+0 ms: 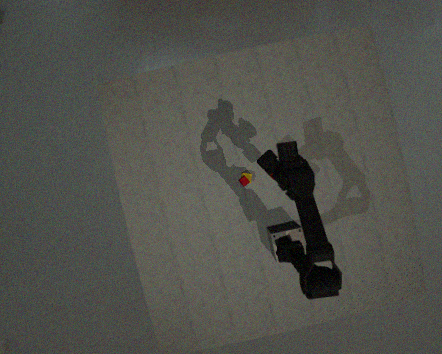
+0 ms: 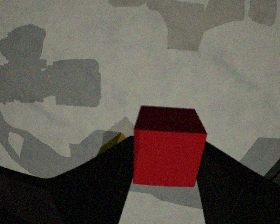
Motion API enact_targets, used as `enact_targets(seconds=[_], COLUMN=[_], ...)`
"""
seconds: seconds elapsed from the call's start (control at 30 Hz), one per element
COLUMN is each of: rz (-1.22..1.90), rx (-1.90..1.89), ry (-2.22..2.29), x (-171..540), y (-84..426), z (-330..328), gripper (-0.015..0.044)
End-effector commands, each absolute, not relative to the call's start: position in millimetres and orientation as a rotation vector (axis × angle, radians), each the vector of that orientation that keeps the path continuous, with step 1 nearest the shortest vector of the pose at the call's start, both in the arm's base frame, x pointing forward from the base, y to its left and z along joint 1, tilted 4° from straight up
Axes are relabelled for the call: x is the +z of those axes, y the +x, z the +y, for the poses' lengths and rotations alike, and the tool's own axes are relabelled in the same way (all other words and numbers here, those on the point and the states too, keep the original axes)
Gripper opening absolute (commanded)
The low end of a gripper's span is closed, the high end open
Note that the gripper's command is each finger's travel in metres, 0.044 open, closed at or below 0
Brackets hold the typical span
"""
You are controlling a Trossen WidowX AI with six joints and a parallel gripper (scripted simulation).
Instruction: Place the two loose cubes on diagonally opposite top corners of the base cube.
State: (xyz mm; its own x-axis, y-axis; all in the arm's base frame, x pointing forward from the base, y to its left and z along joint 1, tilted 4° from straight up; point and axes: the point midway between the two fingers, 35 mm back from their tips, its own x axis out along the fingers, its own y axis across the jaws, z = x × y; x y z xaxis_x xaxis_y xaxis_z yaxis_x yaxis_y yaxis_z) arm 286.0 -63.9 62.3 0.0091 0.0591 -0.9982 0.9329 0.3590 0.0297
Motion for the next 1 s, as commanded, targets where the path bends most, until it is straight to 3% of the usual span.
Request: enact_targets(seconds=[0.0,0.97], rz=[1.383,1.354], rx=[-0.898,-0.959], ry=[0.985,1.047], x=[64.5,60.0], y=[290.4,309.6], z=[-55.2,16.8], gripper=[0.0105,0.0105])
